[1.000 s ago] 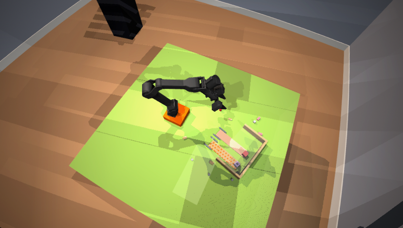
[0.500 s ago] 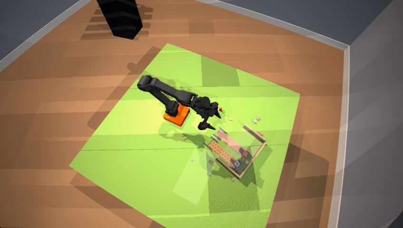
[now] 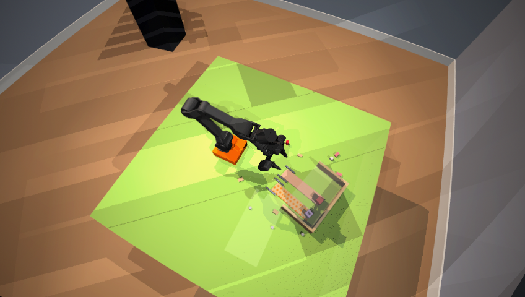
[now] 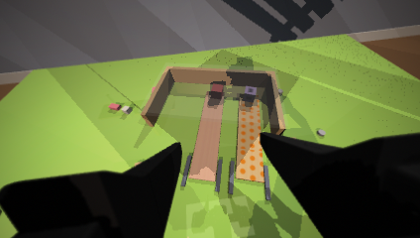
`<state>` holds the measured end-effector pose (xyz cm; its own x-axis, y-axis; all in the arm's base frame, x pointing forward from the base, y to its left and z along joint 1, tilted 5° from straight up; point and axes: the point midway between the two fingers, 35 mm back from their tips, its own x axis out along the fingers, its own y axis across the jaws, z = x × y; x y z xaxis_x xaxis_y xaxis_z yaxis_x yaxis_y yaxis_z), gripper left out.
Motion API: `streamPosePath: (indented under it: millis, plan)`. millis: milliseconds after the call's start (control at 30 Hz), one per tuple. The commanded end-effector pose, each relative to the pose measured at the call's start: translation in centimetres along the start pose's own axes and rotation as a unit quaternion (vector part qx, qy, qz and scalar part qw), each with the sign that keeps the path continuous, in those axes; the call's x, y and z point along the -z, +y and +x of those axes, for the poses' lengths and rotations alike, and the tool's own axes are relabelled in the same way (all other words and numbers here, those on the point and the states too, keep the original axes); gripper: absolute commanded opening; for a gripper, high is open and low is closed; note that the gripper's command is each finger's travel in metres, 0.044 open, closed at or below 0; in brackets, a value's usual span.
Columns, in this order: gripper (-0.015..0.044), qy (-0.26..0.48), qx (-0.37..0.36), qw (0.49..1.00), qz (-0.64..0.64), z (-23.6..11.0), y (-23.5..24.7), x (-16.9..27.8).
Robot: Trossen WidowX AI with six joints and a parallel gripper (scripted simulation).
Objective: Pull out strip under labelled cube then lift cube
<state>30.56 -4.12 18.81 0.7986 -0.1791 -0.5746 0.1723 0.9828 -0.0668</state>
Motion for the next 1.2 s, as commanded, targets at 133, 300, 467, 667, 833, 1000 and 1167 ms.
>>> streamPosePath:
  millis: [133, 300, 467, 667, 833, 1000, 1167]
  plan:
    - [0.0138, 0.164, 0.025, 0.985, 0.037, 4.3, -2.2, 0.4]
    - [0.0006, 0.279, 0.041, 0.957, 0.07, 7.3, -4.1, 1.7]
    - [0.0, 0.389, 0.054, 0.914, 0.106, 10.0, -6.1, 3.7]
    - [0.0, 0.42, 0.058, 0.898, 0.118, 10.7, -6.7, 4.4]
    - [0.0, 0.42, 0.058, 0.898, 0.118, 11.0, -6.7, 4.8]
    - [0.0, 0.42, 0.058, 0.898, 0.118, 11.6, -6.7, 5.4]
    - [0.0, 0.42, 0.058, 0.898, 0.118, 12.2, -6.8, 6.0]
